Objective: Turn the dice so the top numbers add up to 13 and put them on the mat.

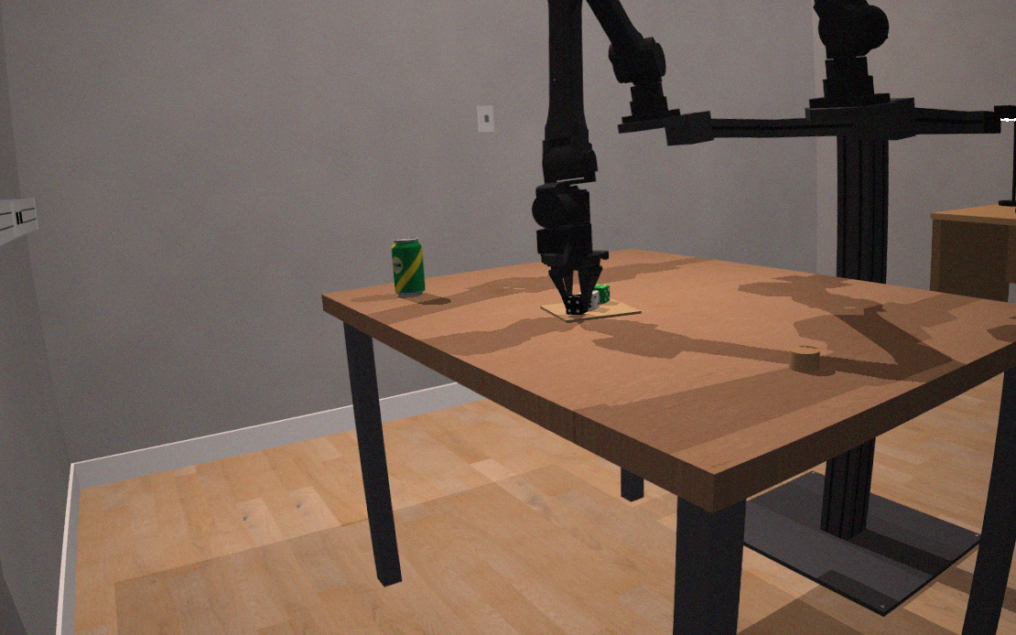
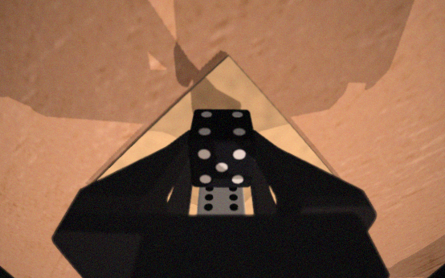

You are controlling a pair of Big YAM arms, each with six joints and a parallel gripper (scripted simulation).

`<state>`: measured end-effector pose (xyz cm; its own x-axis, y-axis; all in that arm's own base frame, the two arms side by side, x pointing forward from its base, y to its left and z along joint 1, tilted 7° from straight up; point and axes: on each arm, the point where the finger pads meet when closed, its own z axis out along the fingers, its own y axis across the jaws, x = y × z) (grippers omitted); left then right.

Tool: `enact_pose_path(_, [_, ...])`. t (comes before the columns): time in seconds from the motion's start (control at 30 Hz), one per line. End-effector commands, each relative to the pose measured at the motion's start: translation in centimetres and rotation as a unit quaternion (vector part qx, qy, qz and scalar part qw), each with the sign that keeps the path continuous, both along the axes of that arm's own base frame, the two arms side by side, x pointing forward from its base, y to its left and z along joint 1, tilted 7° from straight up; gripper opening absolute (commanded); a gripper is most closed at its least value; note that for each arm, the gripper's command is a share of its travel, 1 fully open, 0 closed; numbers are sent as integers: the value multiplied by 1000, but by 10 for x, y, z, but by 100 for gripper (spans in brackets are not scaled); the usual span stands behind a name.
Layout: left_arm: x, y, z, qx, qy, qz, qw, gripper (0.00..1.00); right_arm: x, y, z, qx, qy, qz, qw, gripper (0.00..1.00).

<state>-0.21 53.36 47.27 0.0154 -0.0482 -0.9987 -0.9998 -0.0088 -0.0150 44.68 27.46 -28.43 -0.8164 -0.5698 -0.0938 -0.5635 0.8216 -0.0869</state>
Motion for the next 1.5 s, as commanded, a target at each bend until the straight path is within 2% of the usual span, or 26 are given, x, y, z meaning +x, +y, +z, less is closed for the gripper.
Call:
enact_pose_path(0.0, [-3,4,38,34,8,1,999,100,4,-2,-7,-1,4,1,1000,26])
enact_pose_path(0.5, [-3,4,38,34,8,1,999,100,-7,-9,-11,-4,8,1,1000,26])
enact_pose_path(1.47, [-3,4,38,34,8,1,999,100,-5,-8,-10,-1,4,1,1000,26])
